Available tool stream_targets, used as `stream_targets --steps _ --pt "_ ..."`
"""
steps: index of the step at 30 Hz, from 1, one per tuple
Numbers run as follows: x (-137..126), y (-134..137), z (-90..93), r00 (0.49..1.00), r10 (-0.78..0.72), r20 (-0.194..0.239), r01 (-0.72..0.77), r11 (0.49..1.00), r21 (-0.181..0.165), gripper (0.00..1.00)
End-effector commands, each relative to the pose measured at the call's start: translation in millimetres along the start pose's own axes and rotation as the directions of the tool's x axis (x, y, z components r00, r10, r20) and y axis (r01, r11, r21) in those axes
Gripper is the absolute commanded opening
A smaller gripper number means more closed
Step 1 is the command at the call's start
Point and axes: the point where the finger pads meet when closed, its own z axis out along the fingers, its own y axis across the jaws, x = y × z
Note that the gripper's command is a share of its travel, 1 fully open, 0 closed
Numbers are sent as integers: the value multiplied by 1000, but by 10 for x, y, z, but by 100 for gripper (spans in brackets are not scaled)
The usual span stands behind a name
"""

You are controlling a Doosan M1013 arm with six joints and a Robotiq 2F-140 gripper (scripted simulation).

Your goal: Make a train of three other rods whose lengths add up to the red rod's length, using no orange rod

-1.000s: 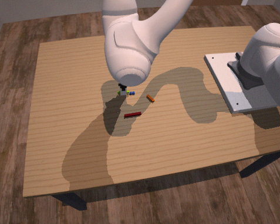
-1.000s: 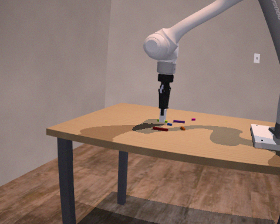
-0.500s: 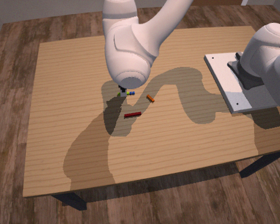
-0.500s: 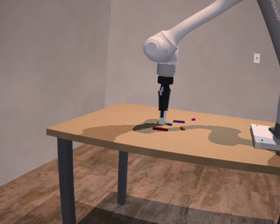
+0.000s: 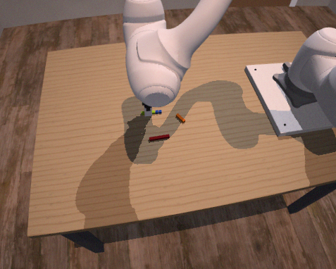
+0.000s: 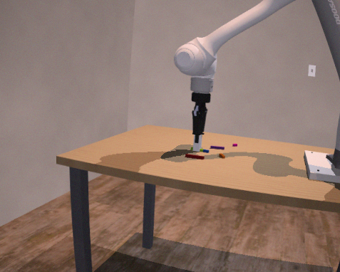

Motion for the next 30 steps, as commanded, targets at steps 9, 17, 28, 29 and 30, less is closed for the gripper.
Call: stream_targets --steps 9,17,28,29,30 --pt "0 0 -1 1000 0 0 0 1000 0 3" --pt "0 0 -1 1000 0 0 0 1000 0 3" --pt "0 0 -1 1000 0 0 0 1000 0 8" --pt "0 0 -1 1000 0 0 0 1000 0 8" --pt "0 0 -1 1000 0 0 0 1000 0 8"
